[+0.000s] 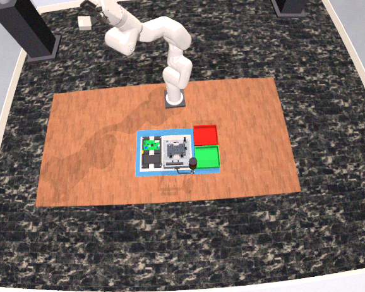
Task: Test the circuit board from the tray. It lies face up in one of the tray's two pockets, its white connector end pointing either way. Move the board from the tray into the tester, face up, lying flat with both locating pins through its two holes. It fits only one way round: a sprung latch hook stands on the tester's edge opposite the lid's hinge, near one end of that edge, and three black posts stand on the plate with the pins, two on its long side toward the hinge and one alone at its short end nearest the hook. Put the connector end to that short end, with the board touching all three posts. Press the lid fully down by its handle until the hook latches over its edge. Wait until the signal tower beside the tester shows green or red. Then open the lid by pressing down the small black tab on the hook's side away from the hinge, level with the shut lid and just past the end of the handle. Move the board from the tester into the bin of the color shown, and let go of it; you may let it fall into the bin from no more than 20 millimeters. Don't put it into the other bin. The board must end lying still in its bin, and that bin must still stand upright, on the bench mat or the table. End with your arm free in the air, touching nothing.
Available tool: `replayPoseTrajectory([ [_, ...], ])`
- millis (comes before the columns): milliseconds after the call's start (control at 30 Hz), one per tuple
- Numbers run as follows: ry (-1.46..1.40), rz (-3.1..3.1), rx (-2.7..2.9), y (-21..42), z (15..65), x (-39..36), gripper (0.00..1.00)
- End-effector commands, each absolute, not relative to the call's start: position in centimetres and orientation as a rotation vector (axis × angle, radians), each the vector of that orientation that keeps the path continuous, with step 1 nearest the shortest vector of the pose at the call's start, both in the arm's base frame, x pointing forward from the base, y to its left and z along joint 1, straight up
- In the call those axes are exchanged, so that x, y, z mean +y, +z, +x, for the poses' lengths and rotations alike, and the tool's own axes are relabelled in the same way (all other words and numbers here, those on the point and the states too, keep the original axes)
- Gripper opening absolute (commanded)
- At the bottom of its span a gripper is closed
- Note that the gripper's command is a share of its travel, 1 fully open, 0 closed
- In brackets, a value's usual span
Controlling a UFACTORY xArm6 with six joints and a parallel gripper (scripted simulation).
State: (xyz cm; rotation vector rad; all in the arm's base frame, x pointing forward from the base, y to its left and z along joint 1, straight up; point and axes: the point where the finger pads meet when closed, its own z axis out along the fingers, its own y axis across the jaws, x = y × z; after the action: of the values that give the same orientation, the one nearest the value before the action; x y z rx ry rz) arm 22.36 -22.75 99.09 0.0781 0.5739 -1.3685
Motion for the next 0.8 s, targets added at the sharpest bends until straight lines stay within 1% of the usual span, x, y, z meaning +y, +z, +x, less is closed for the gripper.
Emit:
replayPoseTrajectory([
  [0,-1.396,0.057,0.638,98.3,24.0,-23.4,1.00],
  [133,-1.444,0.001,0.763,96.5,27.3,-24.6,1.00],
  [200,-1.444,0.001,0.763,96.5,27.3,-24.6,1.00],
  [300,-1.490,-0.077,0.894,94.2,30.9,-25.6,1.00],
  [700,-1.575,-0.381,1.214,86.4,39.9,-26.7,1.00],
  [767,-1.575,-0.381,1.214,86.4,39.9,-26.7,1.00],
])
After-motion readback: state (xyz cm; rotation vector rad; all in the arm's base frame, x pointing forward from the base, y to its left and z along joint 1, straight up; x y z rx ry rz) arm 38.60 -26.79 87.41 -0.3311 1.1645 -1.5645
